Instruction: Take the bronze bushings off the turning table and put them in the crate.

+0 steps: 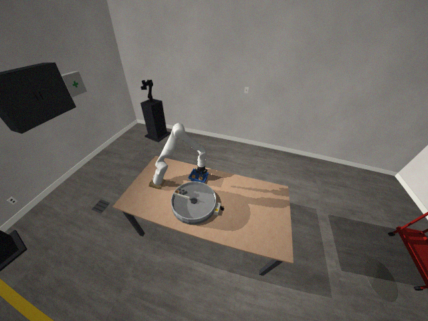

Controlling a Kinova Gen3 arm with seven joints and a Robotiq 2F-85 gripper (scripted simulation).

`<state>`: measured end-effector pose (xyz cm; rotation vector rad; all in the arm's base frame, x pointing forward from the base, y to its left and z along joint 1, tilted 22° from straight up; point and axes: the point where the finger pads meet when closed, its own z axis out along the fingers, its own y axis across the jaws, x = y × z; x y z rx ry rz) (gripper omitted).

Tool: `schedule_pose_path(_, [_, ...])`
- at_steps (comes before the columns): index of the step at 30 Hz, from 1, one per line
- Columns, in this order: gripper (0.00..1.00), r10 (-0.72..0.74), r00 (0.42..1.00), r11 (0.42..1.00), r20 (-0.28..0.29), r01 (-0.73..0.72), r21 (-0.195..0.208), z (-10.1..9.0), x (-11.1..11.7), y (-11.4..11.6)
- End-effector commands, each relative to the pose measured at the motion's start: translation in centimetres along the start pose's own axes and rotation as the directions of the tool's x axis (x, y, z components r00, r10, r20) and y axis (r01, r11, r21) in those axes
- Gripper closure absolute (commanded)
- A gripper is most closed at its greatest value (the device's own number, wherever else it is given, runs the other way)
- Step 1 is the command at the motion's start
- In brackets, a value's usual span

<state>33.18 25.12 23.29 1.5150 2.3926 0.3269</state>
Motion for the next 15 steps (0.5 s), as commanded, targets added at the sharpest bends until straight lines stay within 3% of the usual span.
schedule_pose_path(1, [0.81, -0.015, 0.999, 0.999, -0.04, 0.014, -0.029, -1.6, 1.3, 0.5])
schedule_pose_path(10, [0.81, -0.015, 0.999, 0.999, -0.04, 0.014, -0.029, -1.6, 1.3, 0.5])
schedule_pose_path(15, [0.81, -0.015, 0.999, 1.0, -0.039, 0.014, -0.028, -7.1, 1.1, 0.4])
